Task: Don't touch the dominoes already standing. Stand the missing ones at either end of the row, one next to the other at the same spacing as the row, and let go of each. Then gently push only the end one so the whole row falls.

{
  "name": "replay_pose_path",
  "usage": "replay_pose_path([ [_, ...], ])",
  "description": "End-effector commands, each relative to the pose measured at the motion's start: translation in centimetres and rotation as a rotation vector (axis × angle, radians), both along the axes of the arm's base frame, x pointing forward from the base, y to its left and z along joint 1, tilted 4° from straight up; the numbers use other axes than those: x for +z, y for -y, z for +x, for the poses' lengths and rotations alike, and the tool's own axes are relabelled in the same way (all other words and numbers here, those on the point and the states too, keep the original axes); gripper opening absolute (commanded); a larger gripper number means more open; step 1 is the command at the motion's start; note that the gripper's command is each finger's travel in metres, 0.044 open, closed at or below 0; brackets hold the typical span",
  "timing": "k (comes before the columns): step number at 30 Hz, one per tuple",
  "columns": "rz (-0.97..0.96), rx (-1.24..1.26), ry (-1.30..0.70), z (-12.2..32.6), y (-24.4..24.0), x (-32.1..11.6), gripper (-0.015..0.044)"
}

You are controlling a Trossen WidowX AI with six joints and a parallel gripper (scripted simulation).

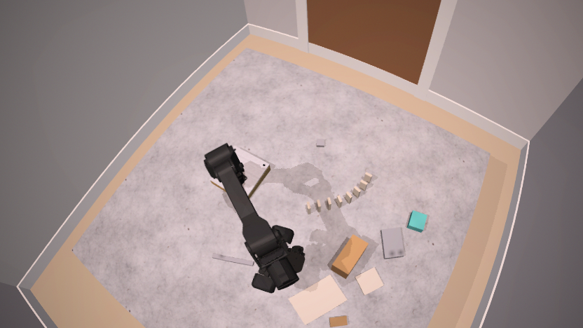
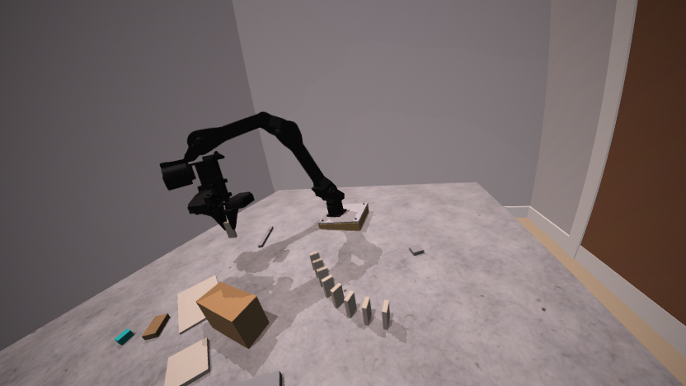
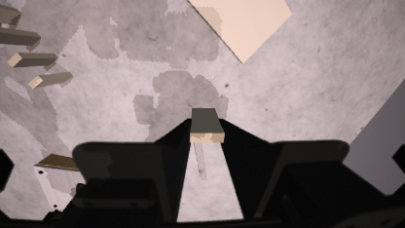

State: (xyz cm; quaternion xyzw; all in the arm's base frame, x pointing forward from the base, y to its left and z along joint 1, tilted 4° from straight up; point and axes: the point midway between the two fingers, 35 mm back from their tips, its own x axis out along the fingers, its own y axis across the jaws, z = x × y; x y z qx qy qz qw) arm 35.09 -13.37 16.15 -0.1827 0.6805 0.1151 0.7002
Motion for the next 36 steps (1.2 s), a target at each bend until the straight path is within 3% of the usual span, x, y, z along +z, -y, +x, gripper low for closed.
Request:
replay_pose_path([
  [1,-0.003,-0.006,0.008,-0.7,-0.4,2.9,0.0107],
  [7,-0.002,0.017,0.006,-0.8,-1.6,2.9,0.0107],
  [13,0.003,0.228,-0.014,-3.4,-11.5,2.4,0.0107],
  [20,-0.001,0.475,-0.038,-9.7,-20.0,0.9,0.0107],
  [29,-0.002,0.498,-0.04,-10.4,-20.6,0.4,0.0107],
  [36,-0.002,0.498,-0.039,-9.7,-20.5,-2.7,0.0107],
])
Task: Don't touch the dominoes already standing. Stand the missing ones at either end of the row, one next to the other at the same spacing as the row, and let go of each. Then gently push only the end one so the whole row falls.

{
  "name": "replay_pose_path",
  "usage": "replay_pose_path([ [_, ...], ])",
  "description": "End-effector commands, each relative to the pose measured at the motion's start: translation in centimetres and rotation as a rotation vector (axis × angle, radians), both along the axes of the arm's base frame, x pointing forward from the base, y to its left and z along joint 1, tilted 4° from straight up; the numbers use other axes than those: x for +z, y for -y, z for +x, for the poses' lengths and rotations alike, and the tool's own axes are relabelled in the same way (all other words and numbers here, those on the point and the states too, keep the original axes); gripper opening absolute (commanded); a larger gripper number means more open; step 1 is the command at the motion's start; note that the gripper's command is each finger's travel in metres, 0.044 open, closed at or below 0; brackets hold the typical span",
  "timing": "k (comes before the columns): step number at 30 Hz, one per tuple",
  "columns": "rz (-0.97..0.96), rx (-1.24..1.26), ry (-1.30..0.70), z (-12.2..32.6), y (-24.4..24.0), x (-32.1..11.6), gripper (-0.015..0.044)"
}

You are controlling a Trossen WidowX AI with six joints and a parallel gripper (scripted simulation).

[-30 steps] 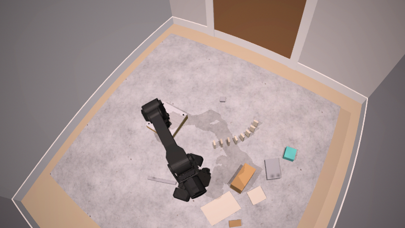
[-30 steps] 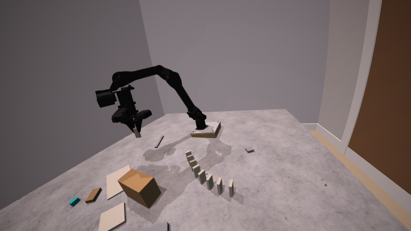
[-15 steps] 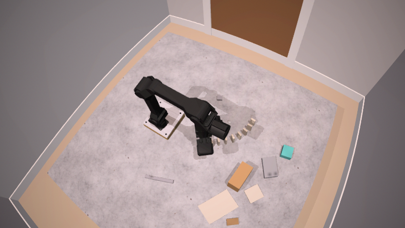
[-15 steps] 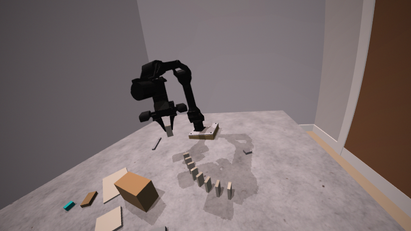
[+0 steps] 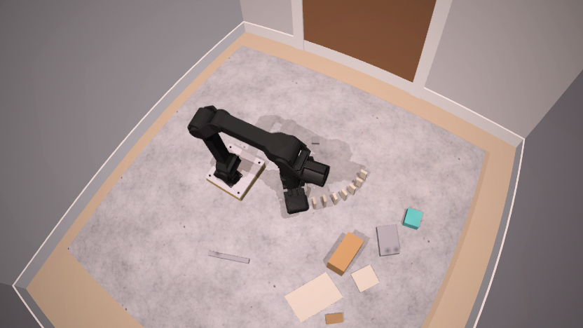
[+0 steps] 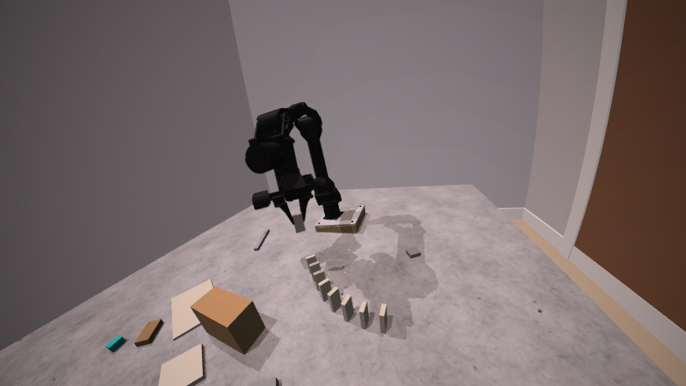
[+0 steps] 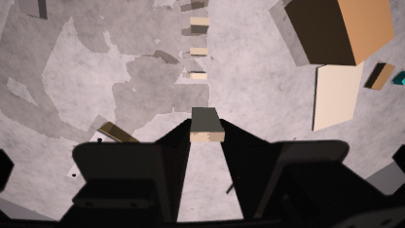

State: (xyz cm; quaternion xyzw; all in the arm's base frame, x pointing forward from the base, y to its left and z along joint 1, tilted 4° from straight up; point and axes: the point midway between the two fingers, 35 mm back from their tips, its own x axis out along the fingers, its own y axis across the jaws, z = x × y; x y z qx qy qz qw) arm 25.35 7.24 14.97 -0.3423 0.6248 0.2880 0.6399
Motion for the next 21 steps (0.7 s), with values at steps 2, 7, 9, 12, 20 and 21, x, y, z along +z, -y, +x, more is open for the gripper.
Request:
replay_pose_path([
  [2,-0.006,-0.001,-0.007,0.2,0.1,-2.5,0.0107],
  [7,-0.007,-0.001,-0.007,0.4,0.2,-4.8,0.0107],
  [9,-0.007,-0.001,-0.007,0.4,0.3,-5.7,0.0107],
  [12,-0.007,-0.001,-0.007,0.4,0.4,-7.0,0.0107],
  [20,-0.007,-0.001,-0.007,0.0,0.8,-10.5,0.0107],
  [21,-0.007,-0.001,-0.008,-0.1,0.9,-10.9,0.0107],
])
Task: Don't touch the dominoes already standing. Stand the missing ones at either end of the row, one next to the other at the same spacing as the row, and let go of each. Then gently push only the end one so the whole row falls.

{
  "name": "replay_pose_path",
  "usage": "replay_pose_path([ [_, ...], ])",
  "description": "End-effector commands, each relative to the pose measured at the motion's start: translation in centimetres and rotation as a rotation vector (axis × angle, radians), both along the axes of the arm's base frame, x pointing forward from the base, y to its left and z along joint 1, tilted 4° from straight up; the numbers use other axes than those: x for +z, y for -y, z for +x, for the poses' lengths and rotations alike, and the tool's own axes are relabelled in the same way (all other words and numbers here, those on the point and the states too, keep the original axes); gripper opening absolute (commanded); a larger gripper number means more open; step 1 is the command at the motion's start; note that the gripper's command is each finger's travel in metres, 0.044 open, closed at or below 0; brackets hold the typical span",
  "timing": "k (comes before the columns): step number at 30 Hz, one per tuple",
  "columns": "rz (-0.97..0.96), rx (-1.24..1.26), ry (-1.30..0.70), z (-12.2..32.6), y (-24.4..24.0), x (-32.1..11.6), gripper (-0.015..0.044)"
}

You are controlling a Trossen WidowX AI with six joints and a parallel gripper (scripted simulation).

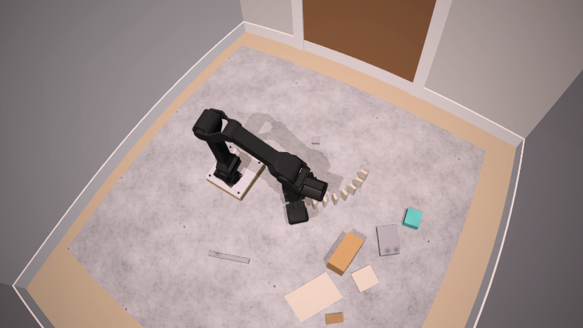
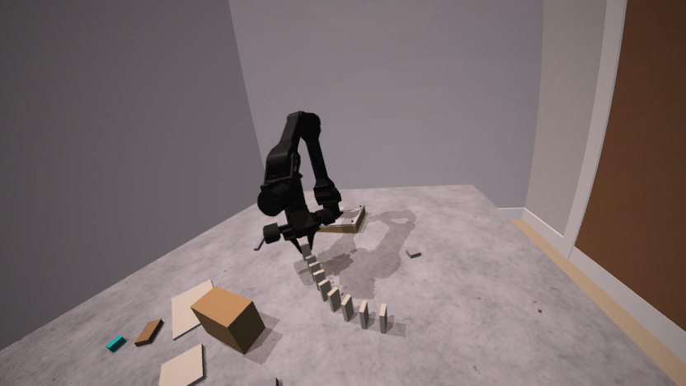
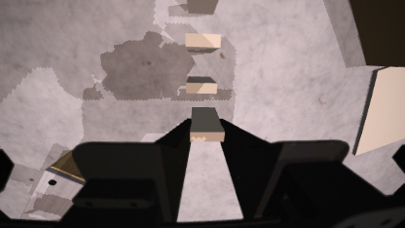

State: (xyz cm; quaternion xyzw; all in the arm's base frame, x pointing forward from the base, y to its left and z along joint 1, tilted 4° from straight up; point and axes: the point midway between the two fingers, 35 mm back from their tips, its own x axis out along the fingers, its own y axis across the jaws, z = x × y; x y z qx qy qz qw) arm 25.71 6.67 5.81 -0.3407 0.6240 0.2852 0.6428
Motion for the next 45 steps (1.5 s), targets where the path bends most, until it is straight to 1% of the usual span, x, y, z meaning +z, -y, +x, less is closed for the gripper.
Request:
replay_pose_path([
  [1,-0.008,0.006,-0.013,-0.5,0.4,-1.9,0.0107],
  [15,-0.008,0.006,-0.013,-0.5,0.4,-2.0,0.0107],
  [27,-0.008,0.006,-0.013,-0.5,0.4,-2.0,0.0422],
  [28,-0.008,0.006,-0.013,-0.5,0.4,-2.0,0.044],
  [31,-0.008,0.005,-0.013,-0.5,0.3,-1.8,0.044],
  [32,-0.008,0.005,-0.013,-0.3,0.2,-1.1,0.044],
  [36,-0.005,0.003,-0.012,0.1,-0.4,4.4,0.044],
  [40,-0.003,0.0,-0.013,-0.8,-0.6,10.0,0.044],
  [42,-0.002,0.0,-0.013,-1.1,-0.6,11.0,0.044],
  [45,-0.002,0.0,-0.013,-1.1,-0.6,11.0,0.044],
])
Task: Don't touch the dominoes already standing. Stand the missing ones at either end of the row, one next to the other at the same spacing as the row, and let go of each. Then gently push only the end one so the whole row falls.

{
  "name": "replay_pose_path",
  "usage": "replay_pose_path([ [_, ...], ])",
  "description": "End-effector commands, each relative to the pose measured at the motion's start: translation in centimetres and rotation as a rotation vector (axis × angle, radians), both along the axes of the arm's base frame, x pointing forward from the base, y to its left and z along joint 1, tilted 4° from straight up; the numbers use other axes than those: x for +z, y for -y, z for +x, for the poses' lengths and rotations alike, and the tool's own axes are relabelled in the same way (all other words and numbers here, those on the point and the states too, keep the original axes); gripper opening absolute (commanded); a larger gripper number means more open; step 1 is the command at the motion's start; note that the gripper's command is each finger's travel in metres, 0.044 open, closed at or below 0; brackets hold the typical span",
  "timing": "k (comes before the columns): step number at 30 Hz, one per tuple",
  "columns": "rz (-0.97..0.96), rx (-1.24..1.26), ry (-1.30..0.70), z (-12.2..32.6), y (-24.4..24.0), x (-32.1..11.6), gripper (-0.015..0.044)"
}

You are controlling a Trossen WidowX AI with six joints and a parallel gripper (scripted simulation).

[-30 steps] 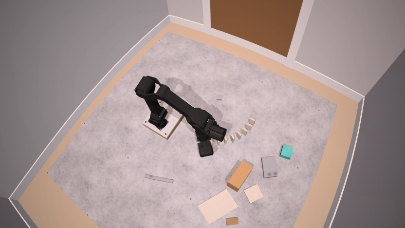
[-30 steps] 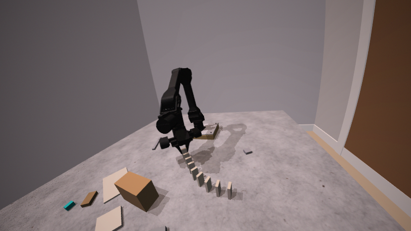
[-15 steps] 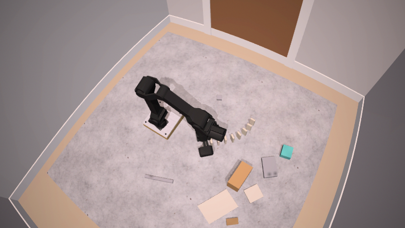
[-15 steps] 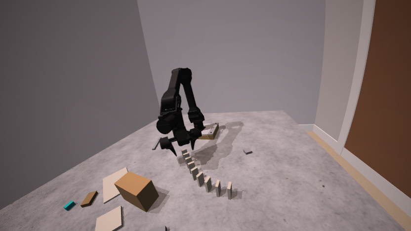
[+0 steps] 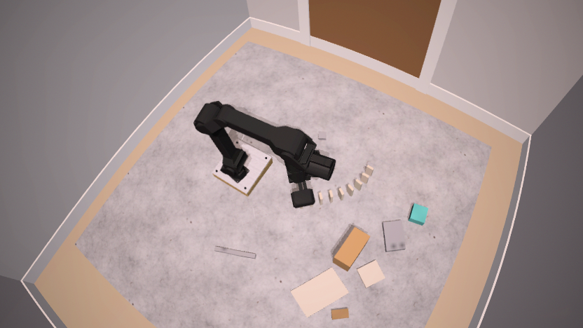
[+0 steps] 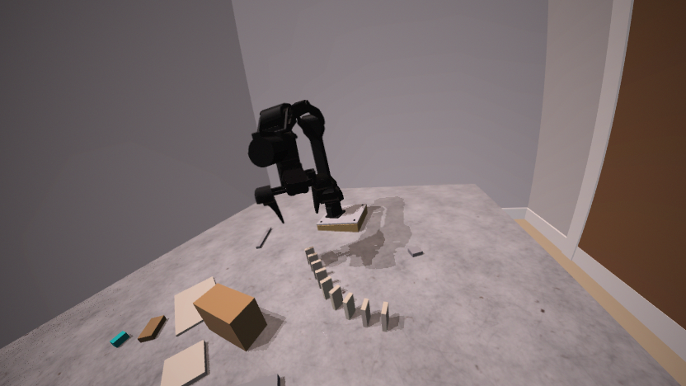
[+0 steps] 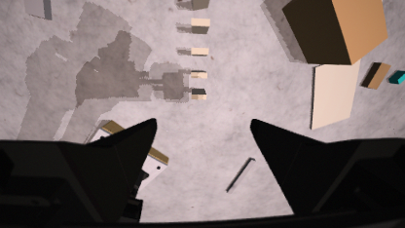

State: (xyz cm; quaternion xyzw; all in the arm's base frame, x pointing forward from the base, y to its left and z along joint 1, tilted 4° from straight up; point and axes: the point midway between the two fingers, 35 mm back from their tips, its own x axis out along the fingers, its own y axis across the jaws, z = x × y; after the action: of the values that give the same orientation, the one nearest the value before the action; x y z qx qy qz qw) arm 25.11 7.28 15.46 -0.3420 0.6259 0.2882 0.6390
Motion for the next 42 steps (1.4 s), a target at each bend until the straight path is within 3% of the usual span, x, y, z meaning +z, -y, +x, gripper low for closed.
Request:
replay_pose_path([
  [1,-0.001,-0.007,-0.004,-0.5,0.0,1.3,0.044],
  [3,-0.001,-0.007,-0.004,-0.5,0.0,1.3,0.044],
  [5,0.002,-0.075,0.0,-0.5,0.2,1.1,0.0387],
  [20,0.066,-1.549,0.095,-2.5,3.3,-4.8,0.0],
  [42,0.067,-1.566,0.096,-2.5,3.3,-4.8,0.0],
])
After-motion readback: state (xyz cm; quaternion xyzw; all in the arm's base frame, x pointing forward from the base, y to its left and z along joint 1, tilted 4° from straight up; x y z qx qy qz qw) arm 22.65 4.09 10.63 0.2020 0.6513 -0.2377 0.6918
